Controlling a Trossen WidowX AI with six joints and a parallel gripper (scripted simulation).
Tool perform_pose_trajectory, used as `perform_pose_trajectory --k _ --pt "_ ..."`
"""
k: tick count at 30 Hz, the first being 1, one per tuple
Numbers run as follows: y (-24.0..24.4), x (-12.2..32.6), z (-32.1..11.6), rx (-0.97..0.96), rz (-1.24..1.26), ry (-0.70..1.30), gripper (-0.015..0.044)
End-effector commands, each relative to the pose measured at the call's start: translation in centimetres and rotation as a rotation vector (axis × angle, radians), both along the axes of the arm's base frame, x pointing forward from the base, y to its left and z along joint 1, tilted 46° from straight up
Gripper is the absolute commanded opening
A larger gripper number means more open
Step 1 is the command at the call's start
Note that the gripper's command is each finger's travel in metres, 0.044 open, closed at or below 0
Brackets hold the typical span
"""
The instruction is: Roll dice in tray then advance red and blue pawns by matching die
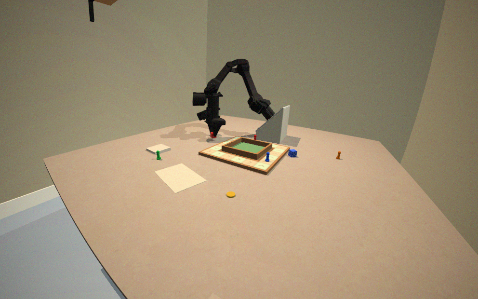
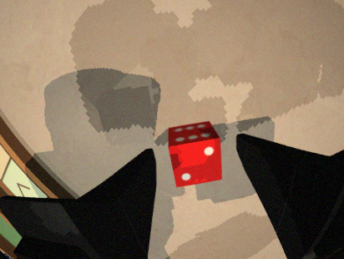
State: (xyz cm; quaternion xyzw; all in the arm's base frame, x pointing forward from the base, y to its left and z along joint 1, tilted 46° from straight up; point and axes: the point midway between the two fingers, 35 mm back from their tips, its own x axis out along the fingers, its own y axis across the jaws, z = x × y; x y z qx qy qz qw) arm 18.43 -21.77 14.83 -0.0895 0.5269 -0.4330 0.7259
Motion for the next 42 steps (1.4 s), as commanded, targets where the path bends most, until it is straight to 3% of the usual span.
perform_pose_trajectory --k 1,3,9,12,22,42 --pt "0.0 0.0 -0.2 0.004 0.006 0.006 0.0170" --pt "0.0 0.0 -0.2 0.004 0.006 0.006 0.0118" --pt "0.0 0.0 -0.2 0.004 0.006 0.006 0.0078" --pt "0.1 0.4 0.0 0.004 0.010 -0.017 0.0000" --pt "2.7 1.6 2.4 0.026 0.013 -0.061 0.0000" --pt "8.3 -0.8 8.6 0.011 0.010 0.011 0.0000"
